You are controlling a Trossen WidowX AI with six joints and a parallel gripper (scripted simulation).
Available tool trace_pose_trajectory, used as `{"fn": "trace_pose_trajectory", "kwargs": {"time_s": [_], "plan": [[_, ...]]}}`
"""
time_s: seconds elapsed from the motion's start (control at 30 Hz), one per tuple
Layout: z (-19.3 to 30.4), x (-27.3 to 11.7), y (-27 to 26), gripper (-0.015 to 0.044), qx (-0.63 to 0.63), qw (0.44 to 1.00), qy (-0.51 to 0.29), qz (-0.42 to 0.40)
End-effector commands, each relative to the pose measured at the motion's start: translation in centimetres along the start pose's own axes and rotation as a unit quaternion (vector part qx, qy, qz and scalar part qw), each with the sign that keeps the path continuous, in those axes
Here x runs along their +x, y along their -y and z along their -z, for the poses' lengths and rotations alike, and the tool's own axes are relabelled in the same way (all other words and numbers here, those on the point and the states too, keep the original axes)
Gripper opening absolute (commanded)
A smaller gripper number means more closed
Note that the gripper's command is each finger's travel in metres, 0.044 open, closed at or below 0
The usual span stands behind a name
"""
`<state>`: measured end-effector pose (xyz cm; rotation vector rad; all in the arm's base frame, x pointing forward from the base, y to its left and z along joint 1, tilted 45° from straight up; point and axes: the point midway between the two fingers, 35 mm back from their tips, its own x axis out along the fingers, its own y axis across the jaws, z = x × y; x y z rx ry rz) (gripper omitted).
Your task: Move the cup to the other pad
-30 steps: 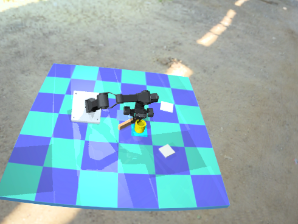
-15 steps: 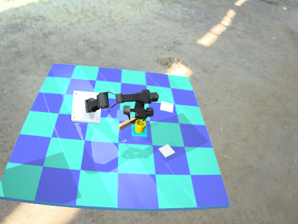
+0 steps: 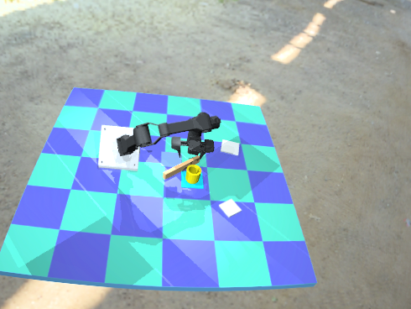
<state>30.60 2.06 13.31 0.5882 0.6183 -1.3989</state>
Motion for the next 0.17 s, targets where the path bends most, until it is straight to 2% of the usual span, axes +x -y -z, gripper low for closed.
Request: {"fn": "trace_pose_trajectory", "kwargs": {"time_s": [0.0, 0.13], "plan": [[-0.01, -0.83, 0.01, 0.044, 0.003, 1.0, -0.002, -0.001], [0.02, -0.45, 0.03, 0.044, 0.0, 1.0, 0.0, -0.001]]}}
